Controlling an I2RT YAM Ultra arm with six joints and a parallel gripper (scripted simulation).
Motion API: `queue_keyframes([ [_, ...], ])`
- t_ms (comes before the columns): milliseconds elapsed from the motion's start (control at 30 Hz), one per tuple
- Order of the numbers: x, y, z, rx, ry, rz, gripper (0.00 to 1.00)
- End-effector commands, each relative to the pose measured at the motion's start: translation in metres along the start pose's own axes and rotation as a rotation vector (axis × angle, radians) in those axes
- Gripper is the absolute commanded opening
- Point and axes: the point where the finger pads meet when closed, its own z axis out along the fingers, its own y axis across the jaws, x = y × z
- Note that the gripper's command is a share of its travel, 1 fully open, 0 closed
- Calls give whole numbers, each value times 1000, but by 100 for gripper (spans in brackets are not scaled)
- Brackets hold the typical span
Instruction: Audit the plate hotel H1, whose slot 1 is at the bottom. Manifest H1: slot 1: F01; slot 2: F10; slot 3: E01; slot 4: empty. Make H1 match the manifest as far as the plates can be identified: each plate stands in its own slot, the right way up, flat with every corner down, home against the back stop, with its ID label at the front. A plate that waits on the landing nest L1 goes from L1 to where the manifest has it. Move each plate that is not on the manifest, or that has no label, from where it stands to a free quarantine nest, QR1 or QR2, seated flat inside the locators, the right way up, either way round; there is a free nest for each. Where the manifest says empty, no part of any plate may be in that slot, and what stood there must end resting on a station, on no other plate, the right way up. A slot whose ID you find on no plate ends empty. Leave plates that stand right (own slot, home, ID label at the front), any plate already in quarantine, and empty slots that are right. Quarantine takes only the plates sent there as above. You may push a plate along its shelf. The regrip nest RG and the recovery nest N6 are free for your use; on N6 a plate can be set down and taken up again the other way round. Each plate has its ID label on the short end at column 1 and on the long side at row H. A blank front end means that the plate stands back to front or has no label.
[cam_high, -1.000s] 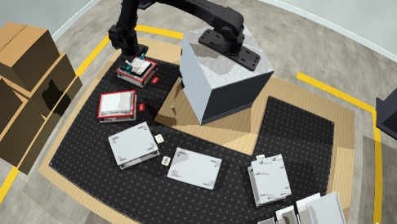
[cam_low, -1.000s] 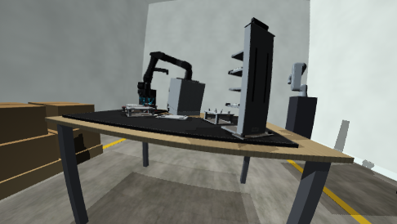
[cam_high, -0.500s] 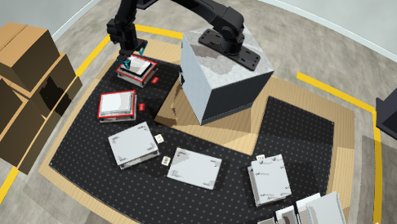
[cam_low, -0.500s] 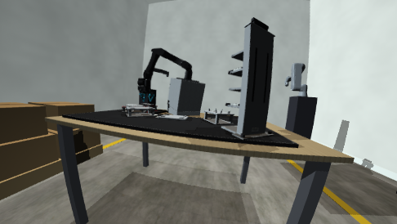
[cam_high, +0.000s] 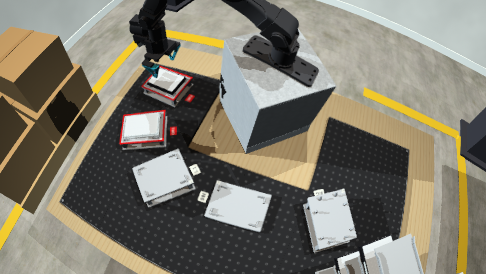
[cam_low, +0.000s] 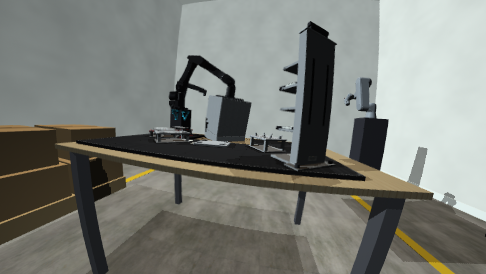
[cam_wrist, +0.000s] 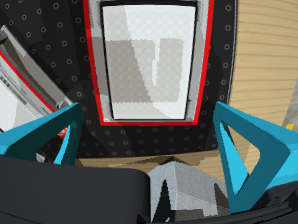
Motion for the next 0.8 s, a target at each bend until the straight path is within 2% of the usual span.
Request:
queue_keyframes([
  [0, -8, -1, -18, -2, -25, 0, 100],
  [200, -7, -1, -34, -2, -25, 0, 100],
  [267, -7, -1, -34, -2, -25, 0, 100],
  [700, -7, -1, -68, -2, -25, 0, 100],
  [767, -7, -1, -70, -2, -25, 0, 100],
])
